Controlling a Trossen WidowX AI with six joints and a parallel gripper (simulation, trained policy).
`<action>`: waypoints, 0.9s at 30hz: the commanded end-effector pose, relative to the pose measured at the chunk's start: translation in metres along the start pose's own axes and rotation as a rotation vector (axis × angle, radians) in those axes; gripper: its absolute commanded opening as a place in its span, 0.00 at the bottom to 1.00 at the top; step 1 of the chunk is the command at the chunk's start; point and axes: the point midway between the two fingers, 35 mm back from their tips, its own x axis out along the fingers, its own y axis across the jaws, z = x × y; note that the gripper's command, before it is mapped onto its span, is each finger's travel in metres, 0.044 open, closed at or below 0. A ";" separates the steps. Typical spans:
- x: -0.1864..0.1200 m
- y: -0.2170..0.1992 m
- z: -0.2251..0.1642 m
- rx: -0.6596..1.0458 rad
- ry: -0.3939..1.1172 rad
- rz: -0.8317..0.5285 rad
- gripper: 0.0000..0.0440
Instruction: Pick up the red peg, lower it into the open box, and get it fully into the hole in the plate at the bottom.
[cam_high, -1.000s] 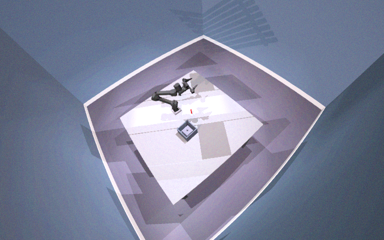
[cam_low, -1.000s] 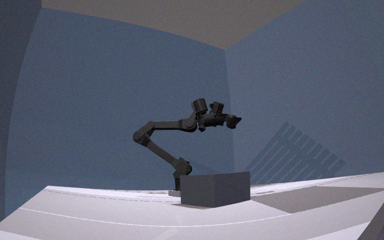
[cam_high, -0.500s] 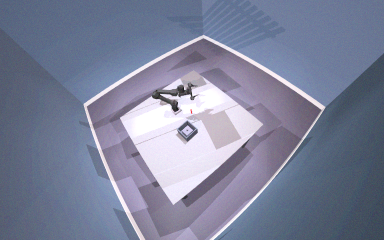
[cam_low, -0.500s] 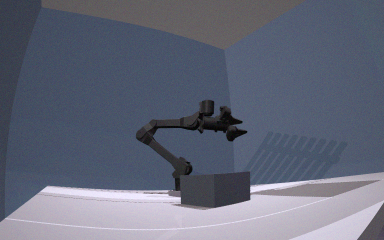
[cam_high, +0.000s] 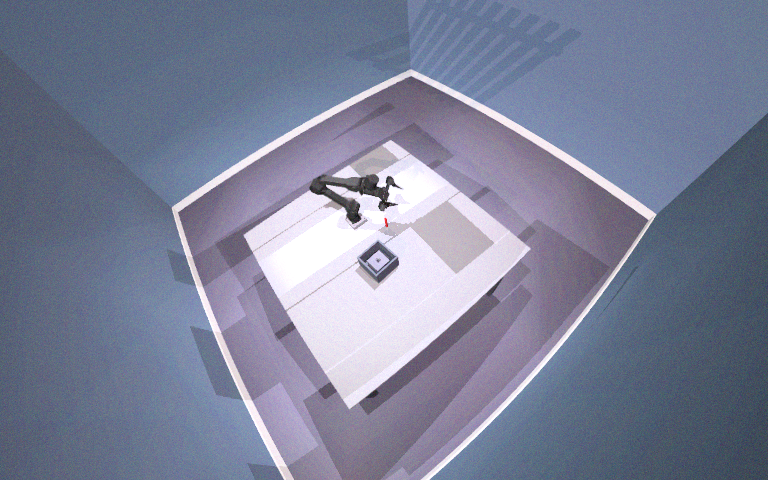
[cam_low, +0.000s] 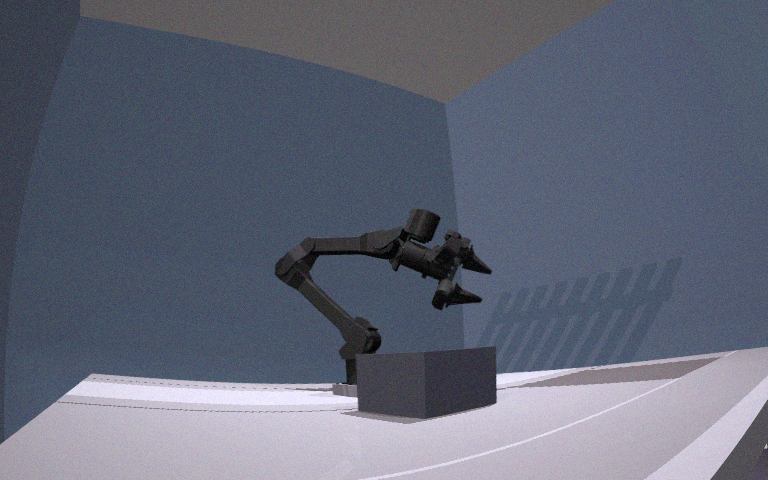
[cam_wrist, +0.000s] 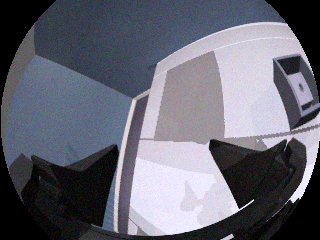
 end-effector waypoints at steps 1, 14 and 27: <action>0.000 -0.014 0.001 0.070 0.003 -0.087 1.00; -0.006 -0.074 -0.014 0.343 0.051 -0.442 1.00; -0.007 -0.127 -0.043 0.591 0.078 -0.774 1.00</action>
